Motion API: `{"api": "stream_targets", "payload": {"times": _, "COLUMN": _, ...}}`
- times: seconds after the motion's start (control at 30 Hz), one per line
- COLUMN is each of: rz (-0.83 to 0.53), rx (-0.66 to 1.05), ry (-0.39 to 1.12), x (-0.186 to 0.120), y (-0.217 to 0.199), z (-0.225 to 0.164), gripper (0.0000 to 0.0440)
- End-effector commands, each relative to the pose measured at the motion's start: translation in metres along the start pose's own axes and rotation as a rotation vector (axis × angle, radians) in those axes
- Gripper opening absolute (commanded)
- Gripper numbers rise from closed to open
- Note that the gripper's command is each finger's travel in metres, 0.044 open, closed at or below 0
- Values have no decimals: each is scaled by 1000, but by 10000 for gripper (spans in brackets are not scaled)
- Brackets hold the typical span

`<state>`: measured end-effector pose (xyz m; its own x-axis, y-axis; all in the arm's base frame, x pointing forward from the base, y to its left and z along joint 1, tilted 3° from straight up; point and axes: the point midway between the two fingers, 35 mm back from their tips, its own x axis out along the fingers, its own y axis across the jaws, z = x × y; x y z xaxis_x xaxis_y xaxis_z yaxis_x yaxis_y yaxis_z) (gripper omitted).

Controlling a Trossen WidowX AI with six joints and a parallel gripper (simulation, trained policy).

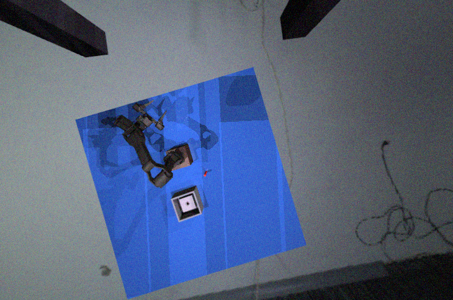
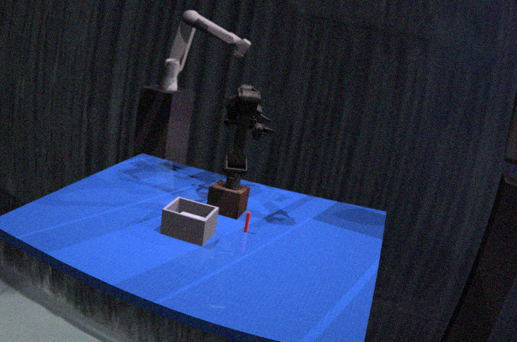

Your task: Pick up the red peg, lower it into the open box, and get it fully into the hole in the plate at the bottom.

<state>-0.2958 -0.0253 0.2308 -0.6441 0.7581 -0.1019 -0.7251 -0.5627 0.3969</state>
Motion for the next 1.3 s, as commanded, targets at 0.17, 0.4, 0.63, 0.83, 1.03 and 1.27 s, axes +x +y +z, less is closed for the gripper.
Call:
{"api": "stream_targets", "payload": {"times": 0.17, "rz": 130, "rx": 29, "ry": 113, "x": -32, "y": 27, "z": -10, "gripper": 440}}
{"api": "stream_targets", "payload": {"times": 0.4, "rz": 314, "rx": -41, "ry": 257, "x": -88, "y": 49, "z": -25, "gripper": 440}}
{"api": "stream_targets", "payload": {"times": 0.63, "rz": 498, "rx": -127, "ry": 391, "x": -148, "y": 56, "z": -36, "gripper": 440}}
{"api": "stream_targets", "payload": {"times": 0.83, "rz": 658, "rx": -210, "ry": 498, "x": -202, "y": 52, "z": -41, "gripper": 440}}
{"api": "stream_targets", "payload": {"times": 1.03, "rz": 819, "rx": -300, "ry": 597, "x": -254, "y": 38, "z": -41, "gripper": 440}}
{"api": "stream_targets", "payload": {"times": 1.27, "rz": 1006, "rx": -415, "ry": 703, "x": -309, "y": 9, "z": -38, "gripper": 440}}
